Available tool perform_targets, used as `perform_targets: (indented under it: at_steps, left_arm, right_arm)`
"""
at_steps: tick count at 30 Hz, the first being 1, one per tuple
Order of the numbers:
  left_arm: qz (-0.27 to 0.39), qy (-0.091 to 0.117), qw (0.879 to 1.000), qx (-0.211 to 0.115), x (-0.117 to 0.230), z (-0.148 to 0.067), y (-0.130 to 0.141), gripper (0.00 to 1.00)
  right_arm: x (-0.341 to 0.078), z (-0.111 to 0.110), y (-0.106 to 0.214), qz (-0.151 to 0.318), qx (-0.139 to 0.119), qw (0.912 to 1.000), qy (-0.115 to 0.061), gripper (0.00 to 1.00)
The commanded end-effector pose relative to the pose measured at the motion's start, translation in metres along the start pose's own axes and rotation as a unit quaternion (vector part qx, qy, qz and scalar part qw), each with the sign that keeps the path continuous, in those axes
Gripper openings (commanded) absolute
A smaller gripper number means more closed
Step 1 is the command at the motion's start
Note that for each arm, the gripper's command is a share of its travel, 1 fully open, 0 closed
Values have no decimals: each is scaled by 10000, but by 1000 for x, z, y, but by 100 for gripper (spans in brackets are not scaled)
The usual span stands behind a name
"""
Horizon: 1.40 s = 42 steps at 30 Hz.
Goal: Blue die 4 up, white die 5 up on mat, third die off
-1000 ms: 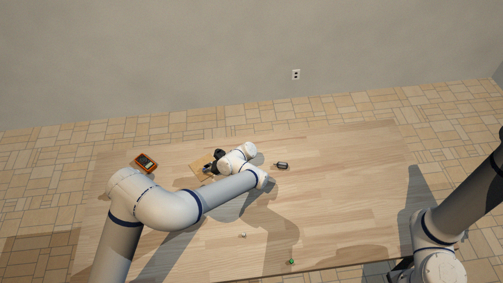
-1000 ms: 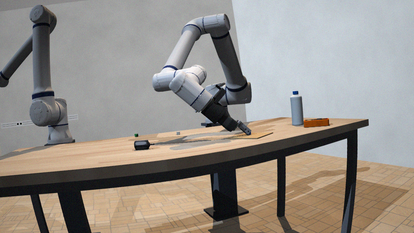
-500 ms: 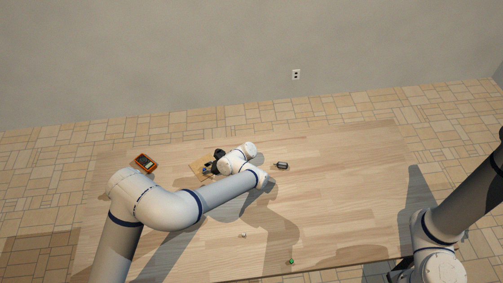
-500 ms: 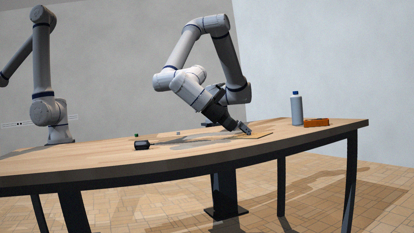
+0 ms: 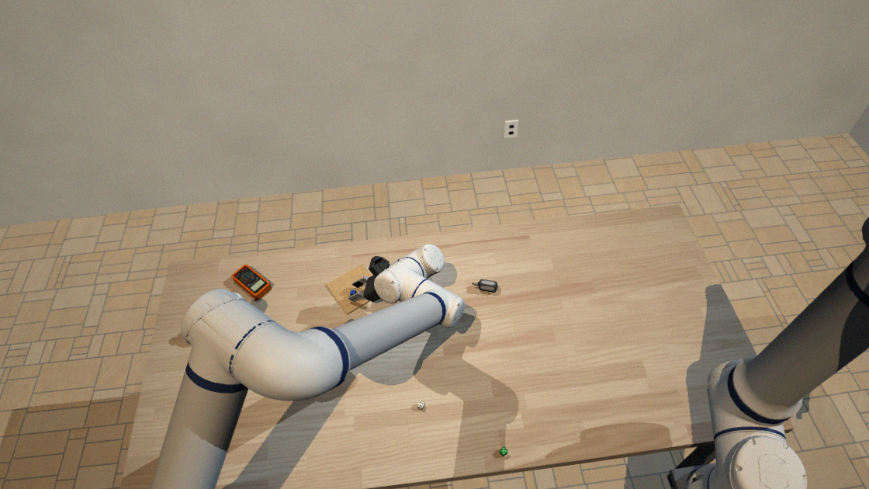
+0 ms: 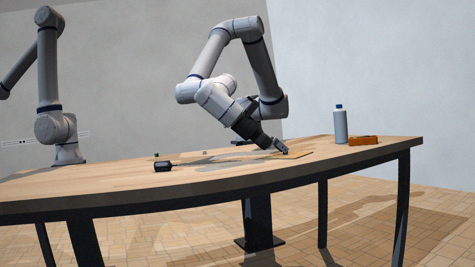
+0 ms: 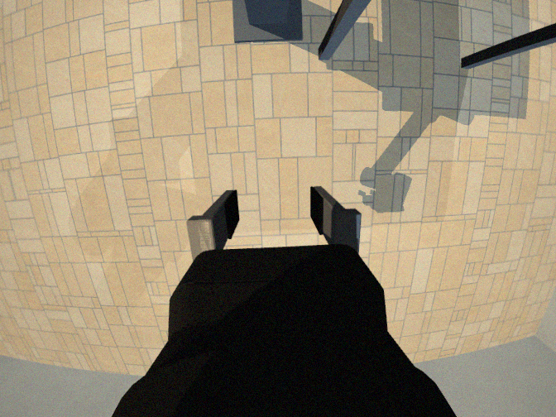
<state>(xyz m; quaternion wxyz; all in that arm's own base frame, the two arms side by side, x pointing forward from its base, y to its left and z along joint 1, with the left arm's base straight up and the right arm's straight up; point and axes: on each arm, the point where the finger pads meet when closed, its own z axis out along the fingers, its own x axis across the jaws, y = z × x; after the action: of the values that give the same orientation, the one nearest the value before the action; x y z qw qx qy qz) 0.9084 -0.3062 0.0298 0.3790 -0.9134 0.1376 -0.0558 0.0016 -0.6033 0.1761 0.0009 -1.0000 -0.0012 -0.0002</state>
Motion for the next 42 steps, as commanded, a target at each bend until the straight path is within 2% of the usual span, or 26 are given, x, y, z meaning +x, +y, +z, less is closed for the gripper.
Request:
perform_targets:
  at_steps: [1, 20, 32, 36, 42]
  left_arm:
    - [-8, 9, 10000, -4, 1, -7, -6, 93]
    - [-8, 9, 10000, -4, 1, -43, -43, 93]
    - [-9, 7, 10000, -19, 1, -47, -47, 93]
    - [-17, -21, 9996, -280, 0, -46, -47, 93]
    - [-15, -19, 9945, -1050, 0, -45, -49, 93]
  right_arm:
    - [0, -1, 1, 0, -9, 10000, -2, 100]
    - [0, -1, 1, 0, -9, 10000, -2, 100]
    - [0, -1, 1, 0, -9, 10000, -2, 100]
    - [0, -1, 1, 0, -9, 10000, -2, 100]
    - [0, -1, 1, 0, -9, 10000, -2, 100]
